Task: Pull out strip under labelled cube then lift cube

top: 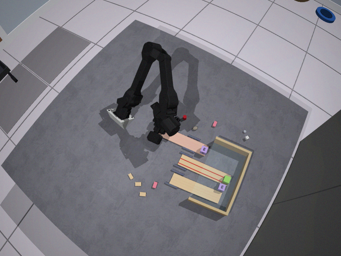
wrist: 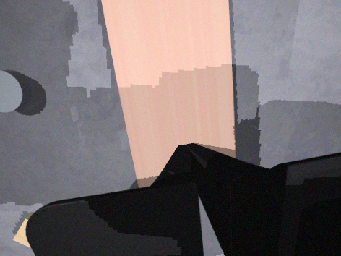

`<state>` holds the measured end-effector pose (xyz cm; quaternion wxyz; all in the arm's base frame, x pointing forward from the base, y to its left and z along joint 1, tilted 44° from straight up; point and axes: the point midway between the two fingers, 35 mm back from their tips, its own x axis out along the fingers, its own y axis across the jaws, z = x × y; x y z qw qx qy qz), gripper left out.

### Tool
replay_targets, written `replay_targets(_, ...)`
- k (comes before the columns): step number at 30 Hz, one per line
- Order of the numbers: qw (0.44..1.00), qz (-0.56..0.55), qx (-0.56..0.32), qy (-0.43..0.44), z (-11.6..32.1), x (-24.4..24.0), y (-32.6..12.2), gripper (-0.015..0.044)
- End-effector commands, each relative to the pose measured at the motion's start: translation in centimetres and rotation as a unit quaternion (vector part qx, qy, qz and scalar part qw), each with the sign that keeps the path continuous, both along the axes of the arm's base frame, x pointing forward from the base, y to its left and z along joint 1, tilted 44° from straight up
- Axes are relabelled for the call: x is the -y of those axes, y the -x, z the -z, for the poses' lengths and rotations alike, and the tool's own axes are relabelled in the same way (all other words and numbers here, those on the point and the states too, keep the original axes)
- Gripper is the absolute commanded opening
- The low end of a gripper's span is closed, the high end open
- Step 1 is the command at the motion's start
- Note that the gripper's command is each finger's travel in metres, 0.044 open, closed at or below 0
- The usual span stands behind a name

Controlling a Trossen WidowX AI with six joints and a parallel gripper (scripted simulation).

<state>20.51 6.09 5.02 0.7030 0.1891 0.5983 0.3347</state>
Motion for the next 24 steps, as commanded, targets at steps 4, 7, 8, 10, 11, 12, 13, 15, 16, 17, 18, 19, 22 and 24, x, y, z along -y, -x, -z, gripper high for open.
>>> replay_targets(4, 1.000, -0.009, -0.016, 0.003, 0.75, -0.17, 1.92, 0.0000)
replay_targets(7, 1.000, -0.009, -0.017, 0.003, 0.82, -0.10, 2.31, 0.0000)
replay_targets(8, 1.000, -0.009, -0.017, 0.003, 0.84, -0.09, 2.38, 0.0000)
replay_targets(10, 1.000, -0.009, -0.017, 0.003, 0.84, -0.08, 2.40, 0.0000)
replay_targets(11, 1.000, -0.009, -0.017, 0.003, 0.84, -0.08, 2.40, 0.0000)
replay_targets(12, 1.000, -0.009, -0.017, 0.003, 0.84, -0.08, 2.40, 0.0000)
replay_targets(13, 1.000, -0.009, -0.017, 0.003, 0.84, -0.08, 2.40, 0.0000)
replay_targets(15, 1.000, -0.009, -0.017, 0.003, 0.84, -0.08, 2.40, 0.0000)
replay_targets(16, 1.000, -0.009, -0.017, 0.003, 0.84, -0.08, 2.40, 0.0000)
replay_targets(17, 1.000, -0.009, -0.017, 0.003, 0.84, -0.08, 2.40, 0.0000)
replay_targets(18, 1.000, -0.009, -0.017, 0.003, 0.84, -0.08, 2.40, 0.0000)
replay_targets(19, 1.000, -0.009, -0.017, 0.003, 0.84, -0.08, 2.40, 0.0000)
replay_targets(22, 1.000, -0.009, -0.017, 0.003, 0.84, -0.08, 2.40, 0.0000)
replay_targets(24, 1.000, -0.009, -0.017, 0.003, 0.84, -0.08, 2.40, 0.0000)
